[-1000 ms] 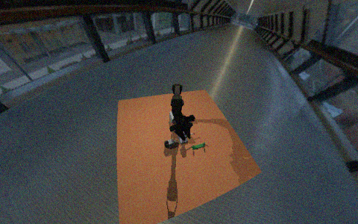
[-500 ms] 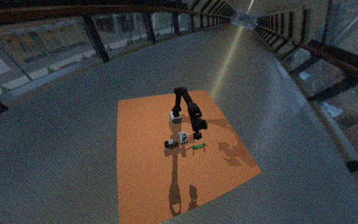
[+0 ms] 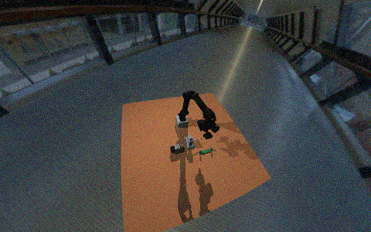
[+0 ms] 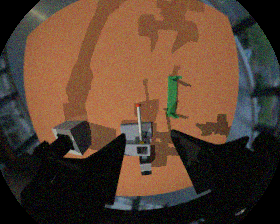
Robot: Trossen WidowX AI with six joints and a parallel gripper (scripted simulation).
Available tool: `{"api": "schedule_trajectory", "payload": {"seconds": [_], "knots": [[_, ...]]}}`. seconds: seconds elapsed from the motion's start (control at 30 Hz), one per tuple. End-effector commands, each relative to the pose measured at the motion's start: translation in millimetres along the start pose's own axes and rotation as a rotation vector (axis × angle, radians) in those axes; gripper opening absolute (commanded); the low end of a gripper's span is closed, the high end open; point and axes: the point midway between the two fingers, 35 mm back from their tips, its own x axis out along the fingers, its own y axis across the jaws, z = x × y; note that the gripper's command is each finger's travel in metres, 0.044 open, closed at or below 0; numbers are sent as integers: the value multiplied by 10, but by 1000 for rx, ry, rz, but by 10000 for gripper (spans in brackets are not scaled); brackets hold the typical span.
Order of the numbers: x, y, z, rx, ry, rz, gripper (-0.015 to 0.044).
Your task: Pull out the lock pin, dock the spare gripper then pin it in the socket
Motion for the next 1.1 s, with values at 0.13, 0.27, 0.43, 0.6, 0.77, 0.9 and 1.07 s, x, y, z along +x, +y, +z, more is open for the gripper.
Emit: {"api": "schedule_trajectory", "payload": {"seconds": [0.13, 0.27, 0.43, 0.6, 0.77, 0.9, 1.07], "knots": [[353, 26, 1, -15, 14, 14, 300], [703, 68, -11, -15, 14, 14, 300], [738, 104, -15, -15, 14, 15, 300], [811, 98, -15, -15, 15, 15, 300], [894, 93, -16, -15, 15, 15, 300], [960, 91, -17, -15, 15, 15, 300], [1042, 90, -20, -15, 15, 15, 300]]}}
